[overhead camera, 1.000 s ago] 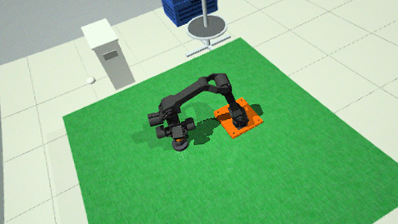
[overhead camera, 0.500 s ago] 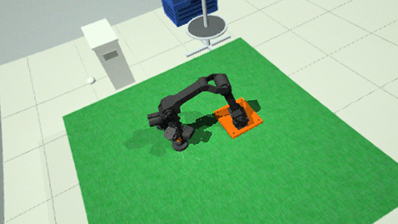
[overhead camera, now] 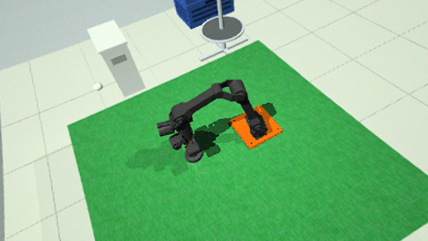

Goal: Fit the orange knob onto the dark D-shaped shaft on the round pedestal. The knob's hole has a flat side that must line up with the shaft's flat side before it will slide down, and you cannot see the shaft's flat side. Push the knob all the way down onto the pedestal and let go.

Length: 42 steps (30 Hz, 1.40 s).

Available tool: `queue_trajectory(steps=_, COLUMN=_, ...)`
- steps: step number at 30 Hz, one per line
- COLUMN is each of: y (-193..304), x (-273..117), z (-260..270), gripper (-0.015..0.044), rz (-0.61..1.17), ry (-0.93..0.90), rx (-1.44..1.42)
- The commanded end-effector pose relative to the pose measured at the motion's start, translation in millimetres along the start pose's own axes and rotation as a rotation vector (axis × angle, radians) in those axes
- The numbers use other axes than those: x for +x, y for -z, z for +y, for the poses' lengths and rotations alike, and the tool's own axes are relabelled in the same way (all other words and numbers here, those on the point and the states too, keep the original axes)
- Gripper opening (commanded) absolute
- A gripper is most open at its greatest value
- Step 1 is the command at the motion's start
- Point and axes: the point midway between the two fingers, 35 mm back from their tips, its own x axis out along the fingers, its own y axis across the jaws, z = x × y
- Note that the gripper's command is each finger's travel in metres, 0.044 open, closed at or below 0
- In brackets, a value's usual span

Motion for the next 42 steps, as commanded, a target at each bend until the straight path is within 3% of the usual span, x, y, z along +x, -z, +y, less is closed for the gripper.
queue_trajectory(steps=1, y=-5.5, x=-4.3, z=-3.1, gripper=0.0000, rz=-0.011, ry=0.006, rx=0.139)
queue_trajectory(steps=42, y=3.7, x=1.7, z=-1.0, gripper=0.0000, rz=-0.010, ry=0.005, rx=0.139)
